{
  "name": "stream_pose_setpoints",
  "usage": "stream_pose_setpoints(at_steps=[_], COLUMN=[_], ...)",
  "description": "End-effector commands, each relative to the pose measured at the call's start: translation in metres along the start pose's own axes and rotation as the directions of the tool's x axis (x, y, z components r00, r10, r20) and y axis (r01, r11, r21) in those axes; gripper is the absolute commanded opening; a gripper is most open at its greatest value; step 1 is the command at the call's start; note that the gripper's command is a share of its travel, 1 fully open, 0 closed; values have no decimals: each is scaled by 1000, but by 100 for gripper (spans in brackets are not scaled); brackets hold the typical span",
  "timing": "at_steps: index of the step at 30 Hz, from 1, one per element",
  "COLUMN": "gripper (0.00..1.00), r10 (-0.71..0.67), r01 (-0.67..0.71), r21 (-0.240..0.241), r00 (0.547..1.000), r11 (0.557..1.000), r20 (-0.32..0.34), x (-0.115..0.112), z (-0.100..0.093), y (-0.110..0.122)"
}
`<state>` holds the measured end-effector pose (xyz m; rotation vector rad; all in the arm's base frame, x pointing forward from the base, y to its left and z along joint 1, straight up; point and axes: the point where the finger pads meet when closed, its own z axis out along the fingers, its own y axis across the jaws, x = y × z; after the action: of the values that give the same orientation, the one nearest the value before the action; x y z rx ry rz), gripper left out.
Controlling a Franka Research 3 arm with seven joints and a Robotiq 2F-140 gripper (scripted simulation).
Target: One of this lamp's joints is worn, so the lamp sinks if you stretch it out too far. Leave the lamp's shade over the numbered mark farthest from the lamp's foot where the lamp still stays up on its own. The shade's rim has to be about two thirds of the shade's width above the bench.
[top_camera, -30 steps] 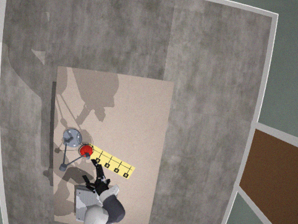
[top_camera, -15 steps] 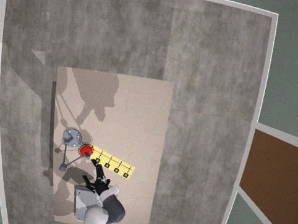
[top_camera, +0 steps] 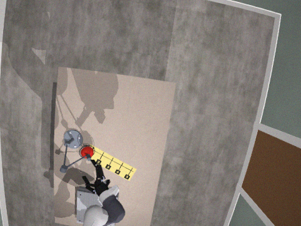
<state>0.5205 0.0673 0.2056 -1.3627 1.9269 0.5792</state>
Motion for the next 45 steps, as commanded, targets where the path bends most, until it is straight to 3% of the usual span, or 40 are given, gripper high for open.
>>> stream_pose_setpoints(at_steps=[1, 42, 45], gripper=[100, 100, 100], r10=[2, 40, 40], r01=[-2, -40, -40], r21=[5, -41, -39], r00=[1000, 999, 999], r11=[1000, 998, 998], r20=[-1, 1, 1], x=[0, -6, -6], z=[10, 110, 111], y=[-1, 22, 21])
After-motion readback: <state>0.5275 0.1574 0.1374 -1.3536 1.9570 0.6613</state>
